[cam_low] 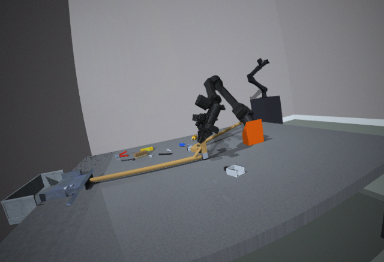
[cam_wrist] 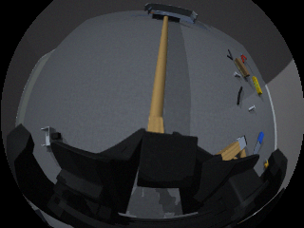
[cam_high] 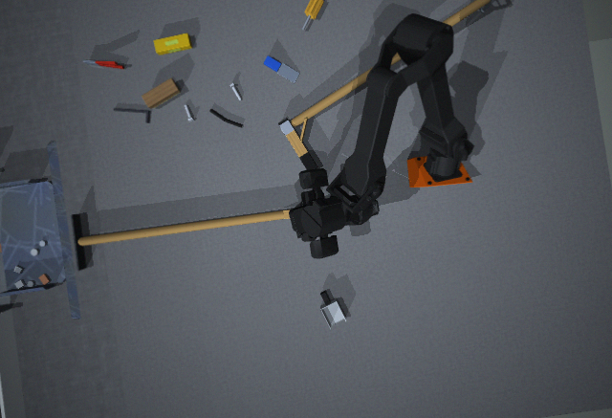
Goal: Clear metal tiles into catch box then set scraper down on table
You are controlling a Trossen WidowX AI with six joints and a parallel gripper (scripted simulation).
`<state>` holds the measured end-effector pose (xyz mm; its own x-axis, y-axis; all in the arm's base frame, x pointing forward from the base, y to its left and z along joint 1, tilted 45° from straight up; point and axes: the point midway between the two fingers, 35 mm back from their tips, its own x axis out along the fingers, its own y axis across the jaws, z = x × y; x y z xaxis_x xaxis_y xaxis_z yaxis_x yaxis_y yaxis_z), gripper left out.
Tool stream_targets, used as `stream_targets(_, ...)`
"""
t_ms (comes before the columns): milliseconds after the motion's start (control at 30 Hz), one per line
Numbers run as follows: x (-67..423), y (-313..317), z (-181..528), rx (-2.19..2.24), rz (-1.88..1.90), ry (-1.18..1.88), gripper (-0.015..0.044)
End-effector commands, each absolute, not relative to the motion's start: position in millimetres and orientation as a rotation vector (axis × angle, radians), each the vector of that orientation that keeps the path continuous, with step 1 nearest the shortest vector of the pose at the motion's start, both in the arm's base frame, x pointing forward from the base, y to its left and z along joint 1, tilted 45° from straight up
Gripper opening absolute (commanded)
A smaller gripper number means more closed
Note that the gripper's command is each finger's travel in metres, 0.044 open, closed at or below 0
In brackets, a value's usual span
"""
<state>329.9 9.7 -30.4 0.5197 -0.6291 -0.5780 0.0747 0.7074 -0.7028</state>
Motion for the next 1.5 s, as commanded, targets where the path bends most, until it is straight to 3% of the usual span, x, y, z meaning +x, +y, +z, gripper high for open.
stream_targets(0, 340, 13, -30, -0.673, -0.452, 0.931, 0.0000)
stream_targets(1467, 401, 4, -29, -0.679, -0.443, 0.931, 0.0000)
